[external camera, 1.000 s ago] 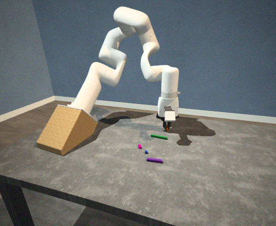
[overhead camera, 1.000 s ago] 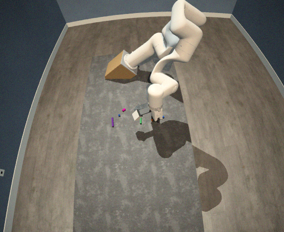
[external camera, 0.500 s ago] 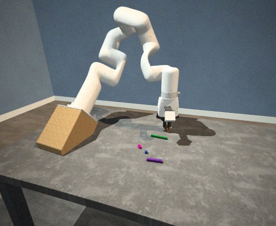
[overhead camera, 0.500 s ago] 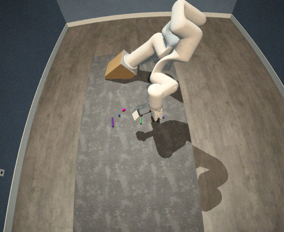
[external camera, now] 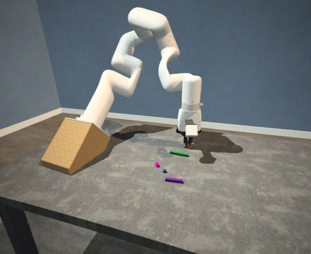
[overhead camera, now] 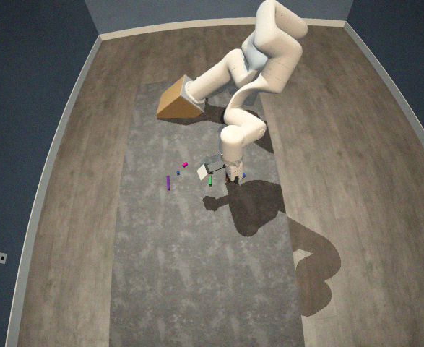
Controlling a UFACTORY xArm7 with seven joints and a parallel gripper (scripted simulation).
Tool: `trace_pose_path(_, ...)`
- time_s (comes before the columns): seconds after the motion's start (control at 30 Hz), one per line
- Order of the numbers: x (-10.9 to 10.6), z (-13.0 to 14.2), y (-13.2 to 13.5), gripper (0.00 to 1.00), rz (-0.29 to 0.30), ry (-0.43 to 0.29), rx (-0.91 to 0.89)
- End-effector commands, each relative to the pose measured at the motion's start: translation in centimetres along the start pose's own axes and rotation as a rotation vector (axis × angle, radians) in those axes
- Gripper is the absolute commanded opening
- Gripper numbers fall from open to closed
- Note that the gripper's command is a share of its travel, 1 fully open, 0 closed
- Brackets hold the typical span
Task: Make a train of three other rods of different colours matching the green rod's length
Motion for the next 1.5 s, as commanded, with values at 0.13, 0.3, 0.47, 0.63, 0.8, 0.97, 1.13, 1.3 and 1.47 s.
trace_pose_path(0.13, -0.1, -0.1, -0.1, 0.04, -0.003, 0.002, 0.001)
trace_pose_path(0.3, -0.1, -0.1, -0.1, 0.04, -0.003, 0.002, 0.001)
trace_pose_path(0.47, -0.1, -0.1, -0.1, 0.04, -0.003, 0.002, 0.001)
trace_pose_path(0.63, 0.1, -0.1, -0.1, 0.04, -0.003, 0.002, 0.001)
trace_pose_path(0.8, 0.4, -0.1, -0.1, 0.04, -0.003, 0.002, 0.001)
trace_pose_path(0.97, 0.8, -0.1, -0.1, 0.04, -0.003, 0.002, 0.001)
trace_pose_path(1.13, 1.0, -0.1, -0.1, 0.04, -0.003, 0.002, 0.001)
trace_pose_path(1.3, 1.0, -0.1, -0.1, 0.04, -0.003, 0.002, 0.001)
trace_pose_path(1.47, 1.0, -0.1, -0.1, 0.04, -0.003, 0.002, 0.001)
Point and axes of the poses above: the point where the finger pads meet when closed, its own x axis out along the fingers, its own y axis across the jaws, z = x × y, the point moved 4 cm from there along -x, back along the fingers, and after that the axes turned 5 degrees about x, right-handed, at the moved point
